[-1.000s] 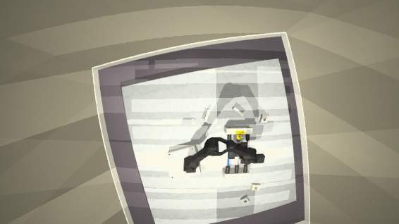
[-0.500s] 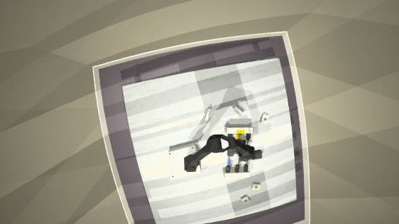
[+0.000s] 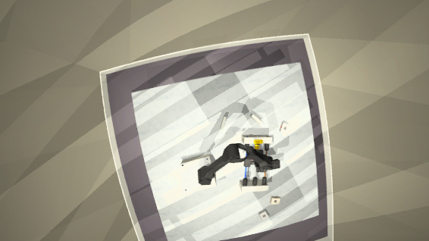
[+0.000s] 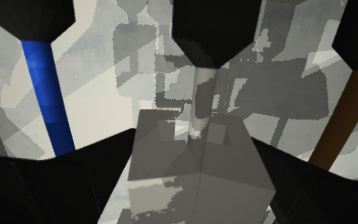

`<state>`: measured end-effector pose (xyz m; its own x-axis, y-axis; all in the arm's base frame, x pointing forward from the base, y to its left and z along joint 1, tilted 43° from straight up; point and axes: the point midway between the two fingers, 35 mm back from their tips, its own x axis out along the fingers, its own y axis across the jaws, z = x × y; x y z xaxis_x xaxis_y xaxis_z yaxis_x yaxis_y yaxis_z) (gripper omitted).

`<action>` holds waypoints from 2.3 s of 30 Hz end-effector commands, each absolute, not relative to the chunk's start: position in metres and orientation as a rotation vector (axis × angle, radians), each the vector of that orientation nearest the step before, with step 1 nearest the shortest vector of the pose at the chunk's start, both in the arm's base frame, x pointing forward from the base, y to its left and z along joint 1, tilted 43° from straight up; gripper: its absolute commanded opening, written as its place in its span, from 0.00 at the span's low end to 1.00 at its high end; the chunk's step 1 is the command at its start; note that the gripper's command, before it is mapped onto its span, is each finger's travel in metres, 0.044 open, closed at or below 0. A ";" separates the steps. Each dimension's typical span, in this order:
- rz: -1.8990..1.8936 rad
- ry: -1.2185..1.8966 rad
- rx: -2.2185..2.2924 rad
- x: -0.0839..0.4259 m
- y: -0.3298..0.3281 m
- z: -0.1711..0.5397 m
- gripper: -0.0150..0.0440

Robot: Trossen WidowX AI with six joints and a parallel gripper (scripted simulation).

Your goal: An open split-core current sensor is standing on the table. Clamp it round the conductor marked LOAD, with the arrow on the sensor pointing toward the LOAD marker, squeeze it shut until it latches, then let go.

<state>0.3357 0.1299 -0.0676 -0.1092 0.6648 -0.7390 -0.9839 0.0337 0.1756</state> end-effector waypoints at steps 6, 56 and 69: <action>1.506 0.804 -0.521 0.336 0.130 -0.068 0.93; 1.506 0.804 -0.521 0.336 0.130 -0.068 0.25; 1.506 0.804 -0.521 0.336 0.130 -0.068 0.25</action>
